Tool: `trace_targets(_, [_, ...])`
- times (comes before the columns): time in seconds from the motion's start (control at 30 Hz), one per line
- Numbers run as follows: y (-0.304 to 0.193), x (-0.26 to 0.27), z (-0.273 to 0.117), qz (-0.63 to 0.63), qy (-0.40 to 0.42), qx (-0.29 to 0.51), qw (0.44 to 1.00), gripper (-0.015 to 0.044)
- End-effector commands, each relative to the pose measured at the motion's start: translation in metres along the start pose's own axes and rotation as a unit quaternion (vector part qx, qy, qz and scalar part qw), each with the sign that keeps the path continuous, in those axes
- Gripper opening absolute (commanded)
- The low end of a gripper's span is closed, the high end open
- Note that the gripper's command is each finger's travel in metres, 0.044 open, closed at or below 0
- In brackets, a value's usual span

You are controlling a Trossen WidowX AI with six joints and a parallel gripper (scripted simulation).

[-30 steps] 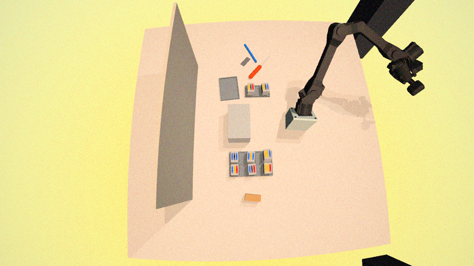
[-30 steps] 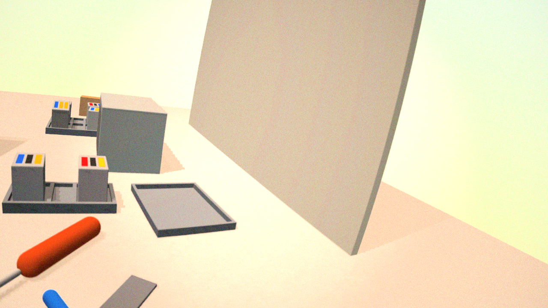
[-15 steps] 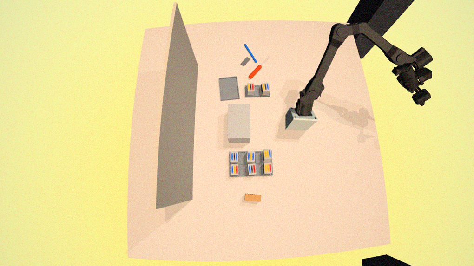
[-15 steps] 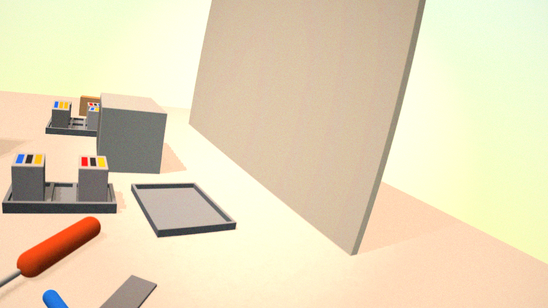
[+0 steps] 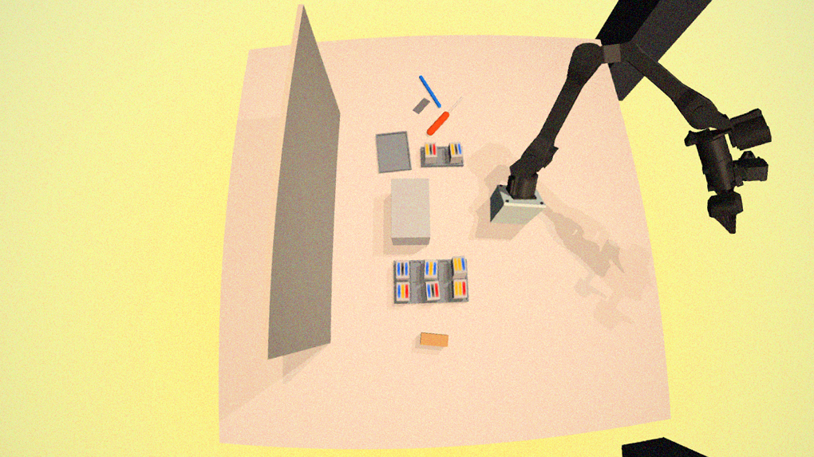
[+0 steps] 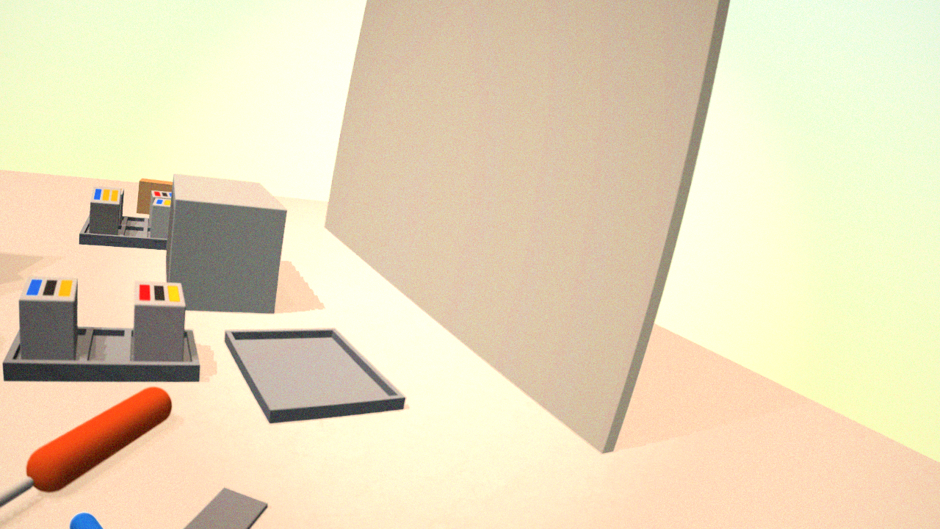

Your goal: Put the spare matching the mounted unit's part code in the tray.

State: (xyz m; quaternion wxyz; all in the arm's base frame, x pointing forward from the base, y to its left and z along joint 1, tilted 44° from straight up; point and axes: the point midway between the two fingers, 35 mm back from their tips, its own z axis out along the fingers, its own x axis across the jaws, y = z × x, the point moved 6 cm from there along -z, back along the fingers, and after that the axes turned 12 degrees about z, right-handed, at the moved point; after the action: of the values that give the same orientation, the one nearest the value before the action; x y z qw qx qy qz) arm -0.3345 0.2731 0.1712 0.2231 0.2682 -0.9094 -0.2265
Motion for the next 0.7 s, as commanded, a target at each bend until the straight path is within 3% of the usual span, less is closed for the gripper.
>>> trace_targets(0.0, [0.009, -0.047, -0.003, 0.065, -0.058, 0.000, 0.996, 0.0440])
trace_targets(0.37, [0.007, -0.184, -0.032, 0.214, -0.209, 0.014, 0.954, 0.0440])
trace_targets(0.67, [-0.025, -0.304, -0.081, 0.367, -0.326, 0.033, 0.870, 0.0440])
